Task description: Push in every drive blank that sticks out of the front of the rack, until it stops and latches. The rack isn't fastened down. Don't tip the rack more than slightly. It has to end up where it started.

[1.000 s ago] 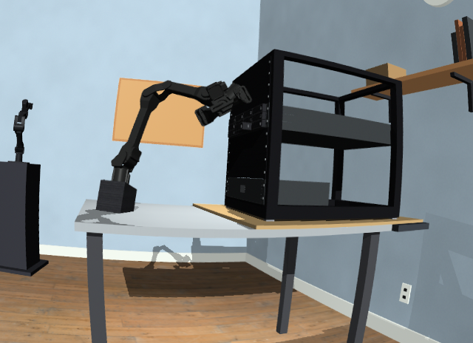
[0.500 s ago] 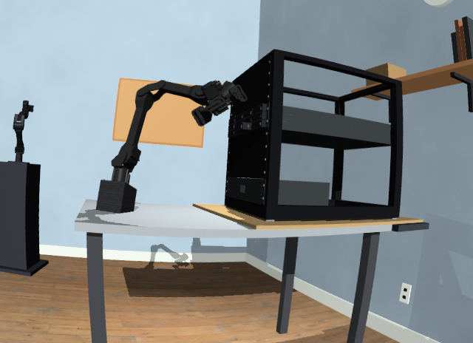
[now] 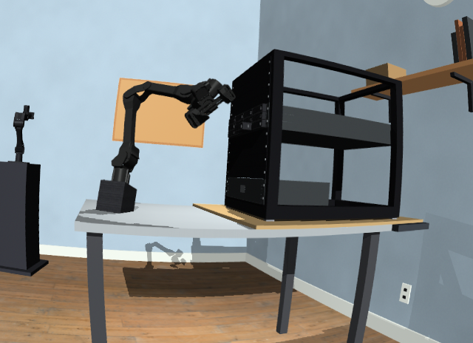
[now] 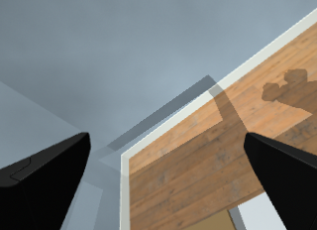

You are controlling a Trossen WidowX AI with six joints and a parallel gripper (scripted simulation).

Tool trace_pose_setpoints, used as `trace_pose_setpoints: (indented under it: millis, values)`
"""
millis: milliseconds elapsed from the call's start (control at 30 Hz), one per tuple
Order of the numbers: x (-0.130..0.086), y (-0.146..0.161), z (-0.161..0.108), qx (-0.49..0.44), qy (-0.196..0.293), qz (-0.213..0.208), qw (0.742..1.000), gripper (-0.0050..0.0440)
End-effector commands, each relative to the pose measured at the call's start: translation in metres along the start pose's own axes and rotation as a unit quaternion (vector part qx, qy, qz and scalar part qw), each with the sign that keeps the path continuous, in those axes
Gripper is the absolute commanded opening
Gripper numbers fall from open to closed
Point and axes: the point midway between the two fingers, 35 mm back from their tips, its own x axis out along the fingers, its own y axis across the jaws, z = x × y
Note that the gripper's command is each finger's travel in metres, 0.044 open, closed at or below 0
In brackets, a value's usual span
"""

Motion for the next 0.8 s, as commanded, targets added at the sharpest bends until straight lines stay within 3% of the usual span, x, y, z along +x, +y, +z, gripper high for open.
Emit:
trace_pose_setpoints:
  millis: [0, 400, 767]
  values:
    - [-0.024, -0.001, 0.001, 0.024, 0.045, 0.039, 0.998, 0.044]
    - [-0.079, -0.015, -0.009, 0.078, 0.181, 0.121, 0.973, 0.044]
    - [-0.145, -0.031, -0.021, 0.139, 0.338, 0.213, 0.906, 0.044]
